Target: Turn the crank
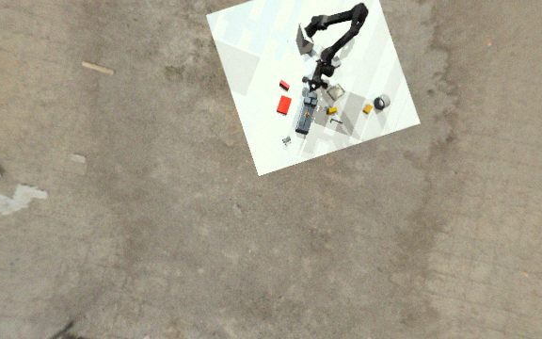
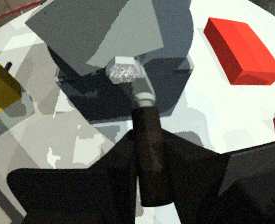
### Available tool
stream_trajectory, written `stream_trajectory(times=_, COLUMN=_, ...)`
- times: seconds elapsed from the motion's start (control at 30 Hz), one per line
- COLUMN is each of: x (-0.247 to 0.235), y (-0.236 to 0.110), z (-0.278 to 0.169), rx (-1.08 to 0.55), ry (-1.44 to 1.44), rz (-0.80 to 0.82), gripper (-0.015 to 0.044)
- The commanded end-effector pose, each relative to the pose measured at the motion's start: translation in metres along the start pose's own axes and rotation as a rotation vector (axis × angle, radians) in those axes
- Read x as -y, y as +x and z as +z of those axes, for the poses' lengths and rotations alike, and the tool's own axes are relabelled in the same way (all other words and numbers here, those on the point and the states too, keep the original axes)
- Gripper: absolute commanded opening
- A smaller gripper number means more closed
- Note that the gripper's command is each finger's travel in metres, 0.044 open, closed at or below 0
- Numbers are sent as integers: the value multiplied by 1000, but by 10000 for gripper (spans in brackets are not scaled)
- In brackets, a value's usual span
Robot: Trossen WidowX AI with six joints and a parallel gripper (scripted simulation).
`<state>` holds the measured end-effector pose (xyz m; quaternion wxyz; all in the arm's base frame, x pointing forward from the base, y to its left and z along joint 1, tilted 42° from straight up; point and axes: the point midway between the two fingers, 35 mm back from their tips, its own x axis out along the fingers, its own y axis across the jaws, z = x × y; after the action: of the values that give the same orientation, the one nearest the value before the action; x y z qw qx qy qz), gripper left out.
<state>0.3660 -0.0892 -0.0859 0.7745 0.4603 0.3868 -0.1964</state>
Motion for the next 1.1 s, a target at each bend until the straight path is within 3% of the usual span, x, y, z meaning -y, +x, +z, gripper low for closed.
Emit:
stream_trajectory(times=0.0, x=-9, y=2, z=-2, rx=-9, ry=-10, rz=16, gripper=0)
stream_trajectory(times=1.07, x=-14, y=2, z=-1, rx=-9, ry=-10, rz=16, gripper=0)
